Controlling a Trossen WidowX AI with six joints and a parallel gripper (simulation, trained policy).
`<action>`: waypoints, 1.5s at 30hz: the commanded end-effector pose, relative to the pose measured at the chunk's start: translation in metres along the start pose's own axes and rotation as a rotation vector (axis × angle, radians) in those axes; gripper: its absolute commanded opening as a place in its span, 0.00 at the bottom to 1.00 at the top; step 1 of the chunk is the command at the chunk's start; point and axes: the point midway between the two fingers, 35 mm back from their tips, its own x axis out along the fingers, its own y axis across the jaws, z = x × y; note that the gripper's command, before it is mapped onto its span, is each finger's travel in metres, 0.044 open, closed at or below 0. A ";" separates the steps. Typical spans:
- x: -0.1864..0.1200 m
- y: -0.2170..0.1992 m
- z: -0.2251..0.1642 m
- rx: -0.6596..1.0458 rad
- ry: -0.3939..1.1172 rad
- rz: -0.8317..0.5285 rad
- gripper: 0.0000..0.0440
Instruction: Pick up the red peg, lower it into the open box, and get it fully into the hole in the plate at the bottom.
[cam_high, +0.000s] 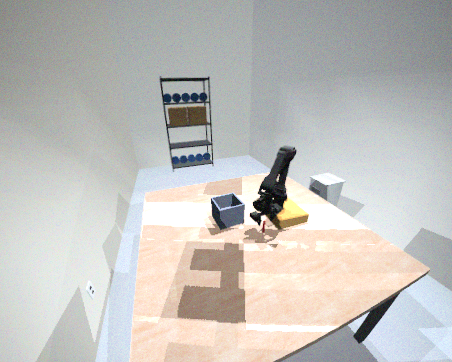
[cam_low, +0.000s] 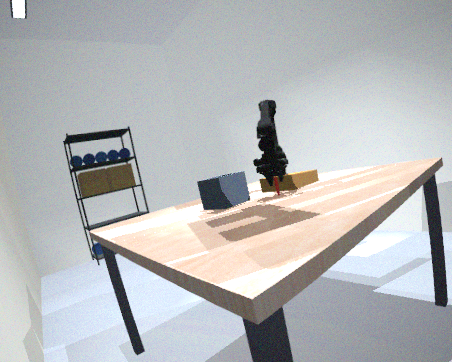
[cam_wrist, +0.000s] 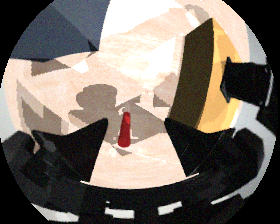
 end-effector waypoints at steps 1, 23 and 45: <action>0.014 0.000 0.001 0.008 -0.009 -0.003 0.81; 0.020 0.035 -0.022 -0.024 0.056 0.091 0.00; -0.057 0.083 -0.033 -0.005 0.153 0.303 0.00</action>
